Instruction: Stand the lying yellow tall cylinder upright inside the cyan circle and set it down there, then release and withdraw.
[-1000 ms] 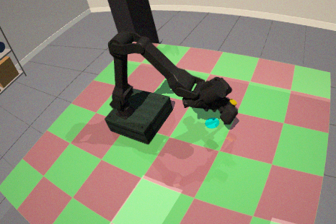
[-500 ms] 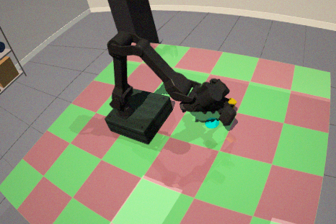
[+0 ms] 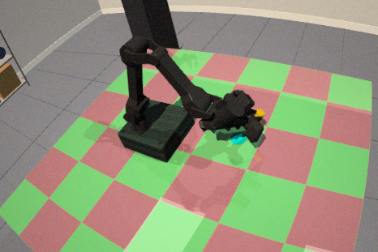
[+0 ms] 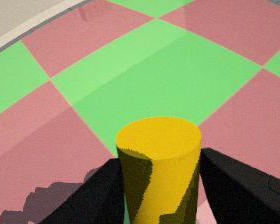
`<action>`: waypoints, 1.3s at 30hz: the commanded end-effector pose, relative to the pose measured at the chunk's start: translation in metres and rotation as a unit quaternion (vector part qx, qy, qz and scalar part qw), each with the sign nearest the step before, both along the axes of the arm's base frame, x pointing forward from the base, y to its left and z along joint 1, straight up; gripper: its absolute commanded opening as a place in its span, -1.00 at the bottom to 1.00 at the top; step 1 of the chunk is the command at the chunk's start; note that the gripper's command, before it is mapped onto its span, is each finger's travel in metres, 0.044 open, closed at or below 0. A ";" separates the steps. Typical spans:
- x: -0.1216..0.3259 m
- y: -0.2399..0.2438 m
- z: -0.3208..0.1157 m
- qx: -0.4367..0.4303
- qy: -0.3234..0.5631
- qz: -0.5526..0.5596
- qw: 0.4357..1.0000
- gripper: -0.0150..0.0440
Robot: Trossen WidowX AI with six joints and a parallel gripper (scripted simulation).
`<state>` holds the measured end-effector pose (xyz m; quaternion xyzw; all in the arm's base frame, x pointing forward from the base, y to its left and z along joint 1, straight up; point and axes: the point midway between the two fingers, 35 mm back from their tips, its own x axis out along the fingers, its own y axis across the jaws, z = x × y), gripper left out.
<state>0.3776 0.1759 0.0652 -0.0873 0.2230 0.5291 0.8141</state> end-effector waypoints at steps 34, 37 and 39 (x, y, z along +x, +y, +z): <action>-0.022 -0.016 0.012 0.088 -0.050 0.028 0.994 -0.14; -0.025 -0.017 0.013 0.094 -0.054 0.031 0.994 -0.14; -0.026 -0.018 0.014 0.098 -0.057 0.033 0.993 -0.14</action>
